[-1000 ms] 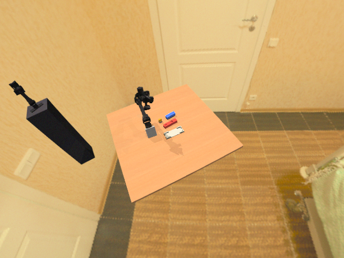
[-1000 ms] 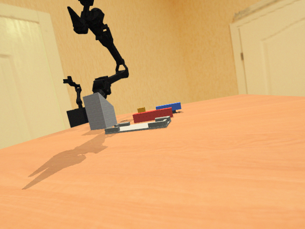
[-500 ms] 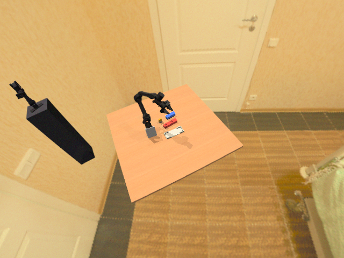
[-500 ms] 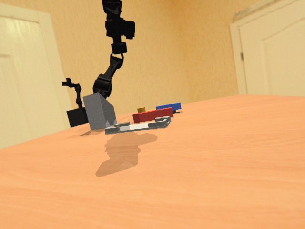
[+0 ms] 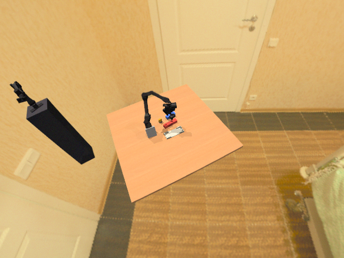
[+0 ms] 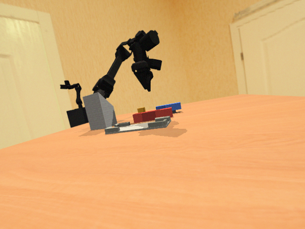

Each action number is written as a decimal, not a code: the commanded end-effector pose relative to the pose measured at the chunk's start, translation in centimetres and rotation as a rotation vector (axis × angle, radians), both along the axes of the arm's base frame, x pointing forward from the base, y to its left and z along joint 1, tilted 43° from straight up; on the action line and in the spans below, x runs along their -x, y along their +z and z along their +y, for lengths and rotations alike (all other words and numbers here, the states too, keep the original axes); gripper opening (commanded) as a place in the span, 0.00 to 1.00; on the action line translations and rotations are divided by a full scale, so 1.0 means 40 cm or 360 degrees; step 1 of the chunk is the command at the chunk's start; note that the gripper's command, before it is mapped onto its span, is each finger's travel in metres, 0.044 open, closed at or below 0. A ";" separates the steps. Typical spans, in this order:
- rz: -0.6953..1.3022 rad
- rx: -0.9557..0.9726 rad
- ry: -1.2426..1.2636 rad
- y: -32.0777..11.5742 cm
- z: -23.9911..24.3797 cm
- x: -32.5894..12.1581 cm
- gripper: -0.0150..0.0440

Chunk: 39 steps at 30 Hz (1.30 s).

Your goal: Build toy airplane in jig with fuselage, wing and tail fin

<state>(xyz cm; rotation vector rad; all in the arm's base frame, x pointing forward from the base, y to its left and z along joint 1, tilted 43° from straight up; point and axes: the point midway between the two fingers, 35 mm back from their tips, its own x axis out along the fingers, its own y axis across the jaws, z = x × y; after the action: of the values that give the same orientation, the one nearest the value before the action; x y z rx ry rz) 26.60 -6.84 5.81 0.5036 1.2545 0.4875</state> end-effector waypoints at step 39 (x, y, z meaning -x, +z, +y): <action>0.0103 -0.0109 -0.0016 -0.177 0.193 -0.051 1.00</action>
<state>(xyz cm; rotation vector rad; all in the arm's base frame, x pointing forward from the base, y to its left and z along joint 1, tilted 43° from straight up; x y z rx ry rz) 28.72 0.43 -0.81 0.5758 1.2954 0.5088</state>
